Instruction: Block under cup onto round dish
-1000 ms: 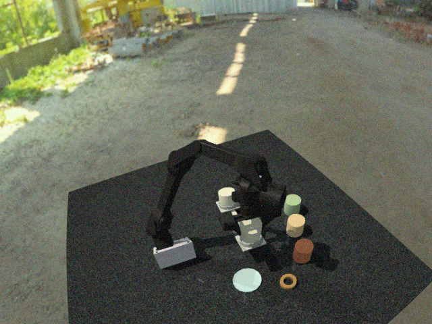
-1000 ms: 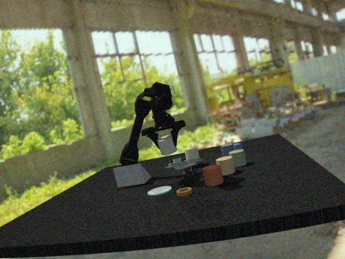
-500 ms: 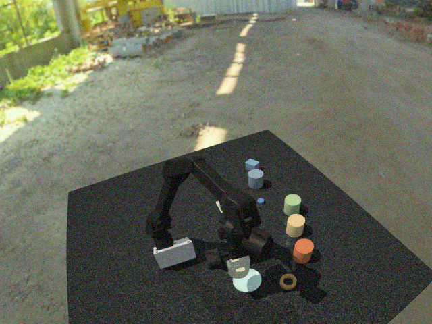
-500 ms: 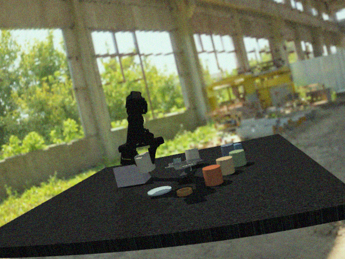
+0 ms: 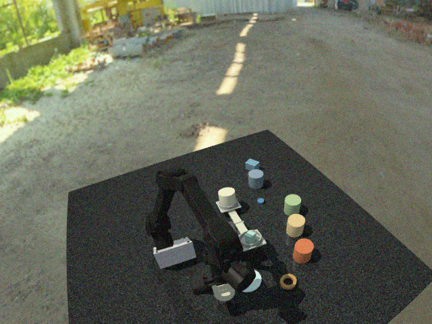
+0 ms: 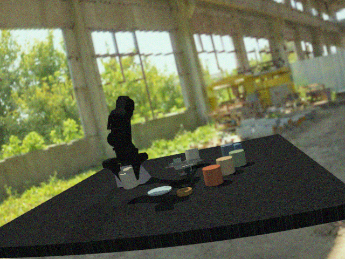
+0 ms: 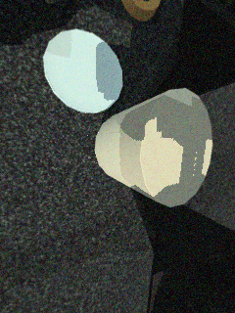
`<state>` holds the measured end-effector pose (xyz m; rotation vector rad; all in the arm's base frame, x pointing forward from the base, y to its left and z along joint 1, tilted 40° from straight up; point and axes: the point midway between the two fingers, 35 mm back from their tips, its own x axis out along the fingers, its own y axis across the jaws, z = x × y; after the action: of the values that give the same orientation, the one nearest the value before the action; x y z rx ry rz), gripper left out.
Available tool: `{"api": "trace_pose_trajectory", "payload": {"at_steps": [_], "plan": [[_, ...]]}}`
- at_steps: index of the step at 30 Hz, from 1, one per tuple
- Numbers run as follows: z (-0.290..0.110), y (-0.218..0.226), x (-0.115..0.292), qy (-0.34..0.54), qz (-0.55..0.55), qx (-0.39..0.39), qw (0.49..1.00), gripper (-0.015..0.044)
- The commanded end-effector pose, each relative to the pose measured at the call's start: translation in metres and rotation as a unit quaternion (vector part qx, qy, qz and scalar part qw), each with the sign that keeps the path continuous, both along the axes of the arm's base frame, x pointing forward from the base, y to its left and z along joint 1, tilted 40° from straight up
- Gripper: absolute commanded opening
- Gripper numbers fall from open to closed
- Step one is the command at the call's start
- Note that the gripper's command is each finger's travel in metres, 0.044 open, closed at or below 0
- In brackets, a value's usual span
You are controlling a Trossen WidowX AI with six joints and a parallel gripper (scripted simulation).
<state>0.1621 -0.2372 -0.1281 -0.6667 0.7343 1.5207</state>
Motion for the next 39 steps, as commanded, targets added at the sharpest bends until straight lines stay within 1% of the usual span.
{"api": "trace_pose_trajectory", "payload": {"at_steps": [1, 8, 24, 39], "plan": [[-0.005, 0.001, 0.000, -0.005, 0.006, -0.006, 1.000, 0.0000], [-0.028, 0.021, -0.003, -0.005, 0.006, -0.006, 1.000, 0.0000], [-0.044, 0.033, -0.004, -0.005, 0.006, -0.005, 1.000, 0.0000], [-0.040, 0.030, -0.005, -0.004, 0.009, -0.004, 1.000, 0.0394]]}}
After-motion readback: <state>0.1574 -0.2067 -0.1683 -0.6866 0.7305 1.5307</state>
